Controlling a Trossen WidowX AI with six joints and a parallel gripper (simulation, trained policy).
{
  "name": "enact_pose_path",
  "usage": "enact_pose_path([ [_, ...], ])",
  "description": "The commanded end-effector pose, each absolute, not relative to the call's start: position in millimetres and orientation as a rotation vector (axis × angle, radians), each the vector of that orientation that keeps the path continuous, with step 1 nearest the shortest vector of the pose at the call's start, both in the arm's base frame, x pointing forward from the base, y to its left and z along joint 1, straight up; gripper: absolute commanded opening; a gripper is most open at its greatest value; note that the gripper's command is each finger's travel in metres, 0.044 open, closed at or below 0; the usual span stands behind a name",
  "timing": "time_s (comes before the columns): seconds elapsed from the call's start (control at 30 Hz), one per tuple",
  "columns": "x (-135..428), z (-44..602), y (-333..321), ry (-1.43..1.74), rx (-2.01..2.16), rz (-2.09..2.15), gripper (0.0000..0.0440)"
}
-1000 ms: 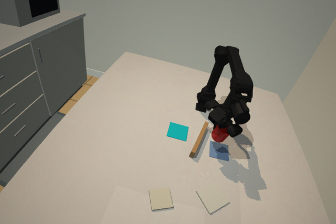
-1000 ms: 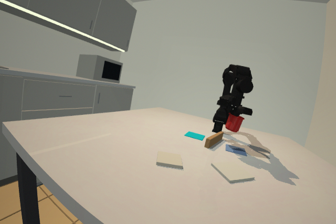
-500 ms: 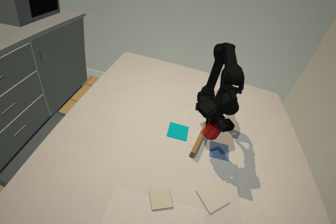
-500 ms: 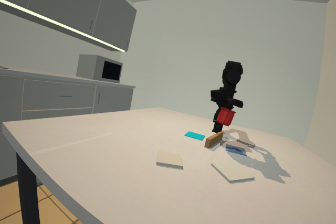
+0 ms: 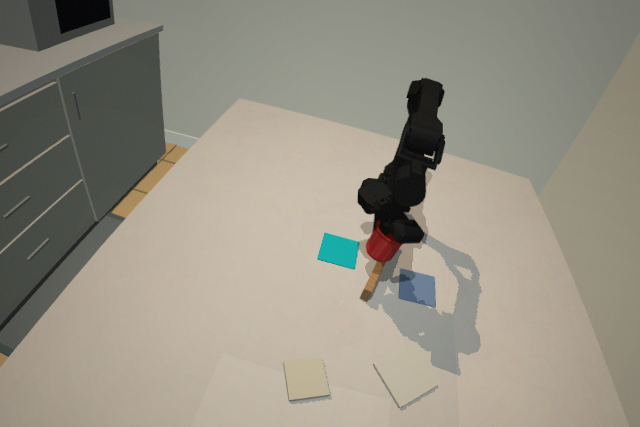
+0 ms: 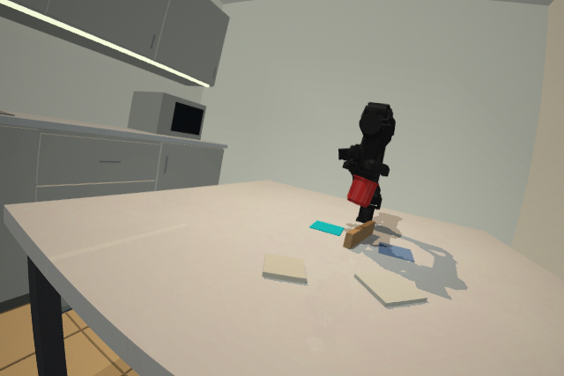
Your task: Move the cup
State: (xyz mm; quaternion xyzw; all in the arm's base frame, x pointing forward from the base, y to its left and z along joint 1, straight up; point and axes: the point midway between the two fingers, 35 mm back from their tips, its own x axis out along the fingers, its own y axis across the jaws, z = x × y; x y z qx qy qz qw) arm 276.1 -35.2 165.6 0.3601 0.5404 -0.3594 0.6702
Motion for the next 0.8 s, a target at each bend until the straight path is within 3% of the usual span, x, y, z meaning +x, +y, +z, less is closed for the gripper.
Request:
enact_pose_path([
  [0.0, 274, 165, -44, 1.197, 0.819, -0.821, 0.0],
  [0.77, 255, 129, -88, 1.127, 0.894, -0.925, 0.0],
])
